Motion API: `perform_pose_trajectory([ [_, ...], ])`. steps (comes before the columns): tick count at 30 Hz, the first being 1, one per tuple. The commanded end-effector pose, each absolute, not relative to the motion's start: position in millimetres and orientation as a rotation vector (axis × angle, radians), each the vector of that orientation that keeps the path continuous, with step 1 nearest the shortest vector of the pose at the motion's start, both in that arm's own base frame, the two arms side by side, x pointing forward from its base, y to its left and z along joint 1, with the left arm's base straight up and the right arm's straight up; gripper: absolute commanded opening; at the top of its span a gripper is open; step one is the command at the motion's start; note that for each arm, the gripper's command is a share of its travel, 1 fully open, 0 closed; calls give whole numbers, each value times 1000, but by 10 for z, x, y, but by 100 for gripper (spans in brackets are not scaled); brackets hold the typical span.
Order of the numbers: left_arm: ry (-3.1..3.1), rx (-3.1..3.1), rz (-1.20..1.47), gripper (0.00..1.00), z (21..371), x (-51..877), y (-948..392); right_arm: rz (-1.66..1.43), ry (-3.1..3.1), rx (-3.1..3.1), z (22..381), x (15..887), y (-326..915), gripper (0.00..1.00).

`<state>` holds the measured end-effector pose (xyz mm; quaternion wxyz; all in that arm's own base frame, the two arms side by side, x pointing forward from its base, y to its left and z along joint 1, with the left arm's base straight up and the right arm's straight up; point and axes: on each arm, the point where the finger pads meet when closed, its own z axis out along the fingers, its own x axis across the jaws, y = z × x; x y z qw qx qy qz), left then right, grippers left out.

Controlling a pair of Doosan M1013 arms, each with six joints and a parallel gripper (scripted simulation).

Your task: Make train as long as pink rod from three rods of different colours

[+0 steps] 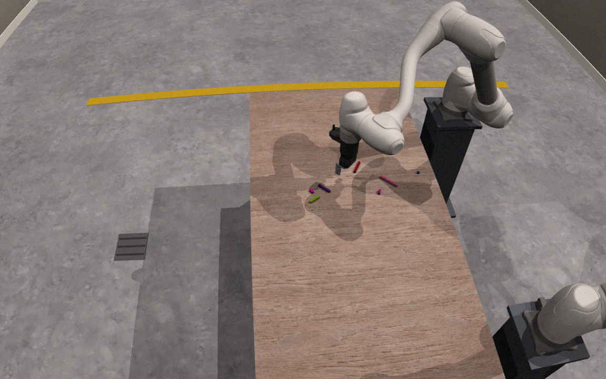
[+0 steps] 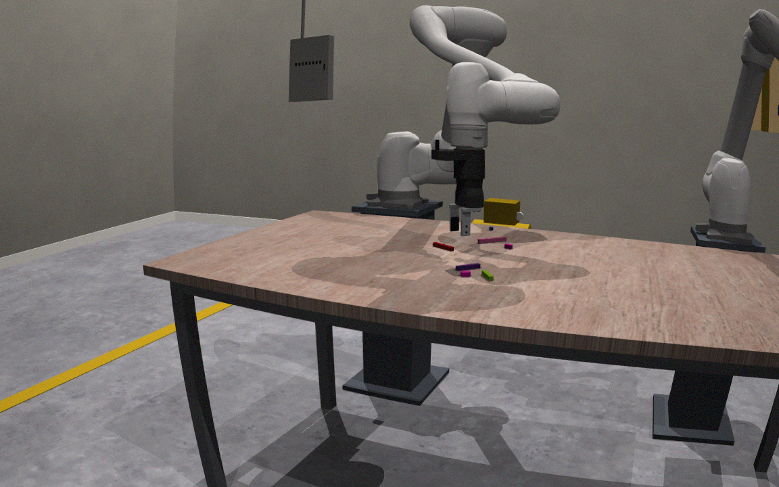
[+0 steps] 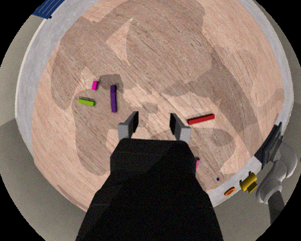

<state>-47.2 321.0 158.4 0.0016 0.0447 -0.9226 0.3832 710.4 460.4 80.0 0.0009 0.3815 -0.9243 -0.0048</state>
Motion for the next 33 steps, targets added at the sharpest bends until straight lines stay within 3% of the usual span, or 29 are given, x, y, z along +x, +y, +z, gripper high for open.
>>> perform_pose_trajectory([
  [1, -2896, 140, 1201, 100, 1588, -473, 3214, -1, -2995, 952, 811, 7001, 4622, 100],
  [33, -2896, 140, 1201, 100, 1588, -473, 3214, -2, -3045, -774, 809, 6182, 4869, 100],
])
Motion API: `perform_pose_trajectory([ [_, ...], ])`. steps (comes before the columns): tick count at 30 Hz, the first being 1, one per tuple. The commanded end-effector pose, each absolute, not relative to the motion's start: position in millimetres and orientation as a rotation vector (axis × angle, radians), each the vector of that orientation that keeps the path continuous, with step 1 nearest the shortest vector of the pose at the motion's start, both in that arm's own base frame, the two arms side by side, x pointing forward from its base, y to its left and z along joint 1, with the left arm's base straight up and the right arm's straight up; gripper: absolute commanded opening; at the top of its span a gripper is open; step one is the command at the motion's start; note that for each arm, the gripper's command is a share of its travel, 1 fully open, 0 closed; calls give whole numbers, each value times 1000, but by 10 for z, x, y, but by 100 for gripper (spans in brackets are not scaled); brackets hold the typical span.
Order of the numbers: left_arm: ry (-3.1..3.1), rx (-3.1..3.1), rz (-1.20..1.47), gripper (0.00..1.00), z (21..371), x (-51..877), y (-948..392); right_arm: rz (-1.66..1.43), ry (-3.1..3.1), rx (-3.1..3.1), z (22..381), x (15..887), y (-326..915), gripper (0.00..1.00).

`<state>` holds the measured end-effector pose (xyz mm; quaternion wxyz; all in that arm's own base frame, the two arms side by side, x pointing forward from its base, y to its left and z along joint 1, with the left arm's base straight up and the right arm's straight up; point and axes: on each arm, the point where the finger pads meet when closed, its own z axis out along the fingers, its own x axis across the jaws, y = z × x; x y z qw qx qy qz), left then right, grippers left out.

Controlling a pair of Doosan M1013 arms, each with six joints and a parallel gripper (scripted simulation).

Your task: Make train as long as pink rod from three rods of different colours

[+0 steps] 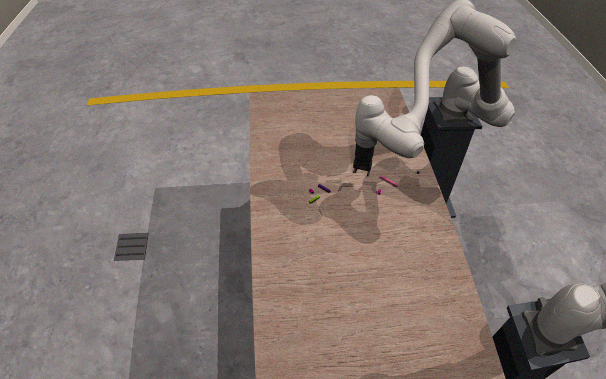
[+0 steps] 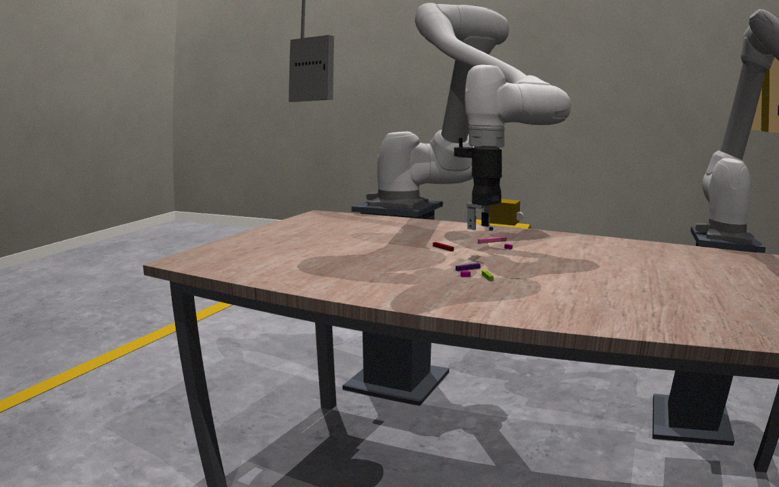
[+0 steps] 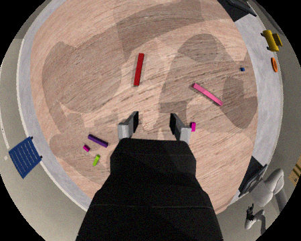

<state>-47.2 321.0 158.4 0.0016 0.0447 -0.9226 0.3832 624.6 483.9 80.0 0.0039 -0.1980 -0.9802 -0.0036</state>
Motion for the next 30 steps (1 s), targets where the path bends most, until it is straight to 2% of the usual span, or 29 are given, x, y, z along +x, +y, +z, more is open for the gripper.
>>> perform_pose_trajectory([
  [1, -2896, 140, 1201, 100, 1588, -473, 3214, -2, -3021, -862, 809, 6140, 4888, 100],
  [9, -2896, 140, 1201, 100, 1588, -473, 3214, -2, -2905, -1197, 808, 5982, 4969, 100],
  [30, -2896, 140, 1201, 100, 1588, -473, 3214, -2, -2897, -1217, 808, 5972, 4974, 100],
])
